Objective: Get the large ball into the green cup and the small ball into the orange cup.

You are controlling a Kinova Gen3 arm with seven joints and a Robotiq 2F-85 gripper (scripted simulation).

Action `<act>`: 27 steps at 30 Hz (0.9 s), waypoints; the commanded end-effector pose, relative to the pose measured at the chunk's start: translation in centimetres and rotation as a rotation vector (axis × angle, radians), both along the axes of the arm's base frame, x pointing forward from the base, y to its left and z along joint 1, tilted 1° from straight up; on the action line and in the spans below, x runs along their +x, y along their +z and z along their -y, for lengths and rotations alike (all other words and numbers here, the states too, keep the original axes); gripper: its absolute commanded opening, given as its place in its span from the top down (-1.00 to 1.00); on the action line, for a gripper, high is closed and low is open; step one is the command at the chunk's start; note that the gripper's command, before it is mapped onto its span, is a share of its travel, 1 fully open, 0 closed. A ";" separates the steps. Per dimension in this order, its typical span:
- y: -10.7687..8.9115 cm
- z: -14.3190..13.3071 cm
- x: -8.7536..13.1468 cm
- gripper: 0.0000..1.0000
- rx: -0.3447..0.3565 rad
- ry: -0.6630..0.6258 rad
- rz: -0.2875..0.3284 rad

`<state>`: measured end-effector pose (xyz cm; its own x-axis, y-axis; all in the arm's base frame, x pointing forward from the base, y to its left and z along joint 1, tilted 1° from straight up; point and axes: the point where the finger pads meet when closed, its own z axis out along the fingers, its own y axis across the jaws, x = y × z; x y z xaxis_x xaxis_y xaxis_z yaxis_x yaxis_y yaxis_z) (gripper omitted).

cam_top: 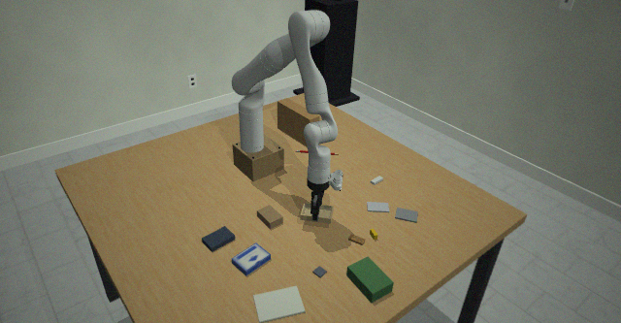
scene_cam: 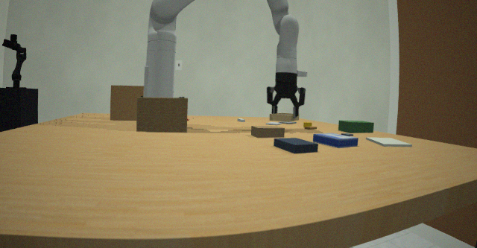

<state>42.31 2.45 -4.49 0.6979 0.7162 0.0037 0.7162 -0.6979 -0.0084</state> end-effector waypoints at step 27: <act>-3.4 0.1 -0.2 -0.48 -0.001 -0.002 -0.006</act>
